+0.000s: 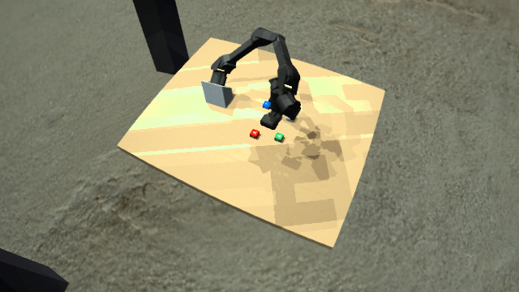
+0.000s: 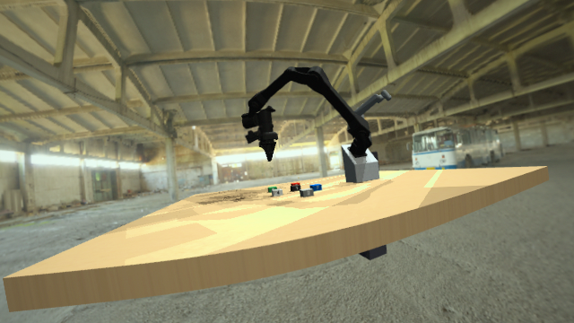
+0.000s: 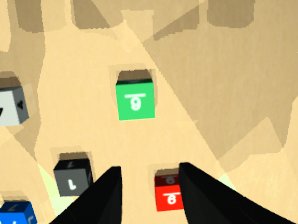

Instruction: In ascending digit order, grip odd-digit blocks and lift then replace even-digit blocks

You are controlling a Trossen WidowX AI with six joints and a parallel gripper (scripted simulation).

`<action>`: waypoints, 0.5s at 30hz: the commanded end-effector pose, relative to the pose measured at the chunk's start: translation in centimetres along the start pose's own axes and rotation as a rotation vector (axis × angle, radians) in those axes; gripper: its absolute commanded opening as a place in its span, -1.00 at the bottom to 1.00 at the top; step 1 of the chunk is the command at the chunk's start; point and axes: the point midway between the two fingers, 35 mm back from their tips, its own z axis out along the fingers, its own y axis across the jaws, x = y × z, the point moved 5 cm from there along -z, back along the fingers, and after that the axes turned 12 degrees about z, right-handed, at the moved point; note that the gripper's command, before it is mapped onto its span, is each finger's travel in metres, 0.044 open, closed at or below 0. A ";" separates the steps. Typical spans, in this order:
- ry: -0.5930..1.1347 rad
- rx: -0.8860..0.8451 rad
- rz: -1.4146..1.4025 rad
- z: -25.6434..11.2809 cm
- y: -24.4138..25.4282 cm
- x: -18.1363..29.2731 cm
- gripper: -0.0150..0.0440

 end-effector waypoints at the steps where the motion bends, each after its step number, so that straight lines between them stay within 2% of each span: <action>1: 0.002 0.007 -0.029 0.1 0.0 -0.4 -0.08; 2: 0.002 0.007 -0.029 0.1 0.0 -0.4 -0.08; 4: 0.001 0.008 -0.029 1.5 0.0 -0.6 0.09; 8: 0.002 0.004 -0.029 7.9 0.0 -0.4 0.45; 12: 0.002 0.003 -0.030 8.2 0.0 -0.4 0.81; 15: 0.002 0.003 -0.030 8.2 0.0 -0.4 0.86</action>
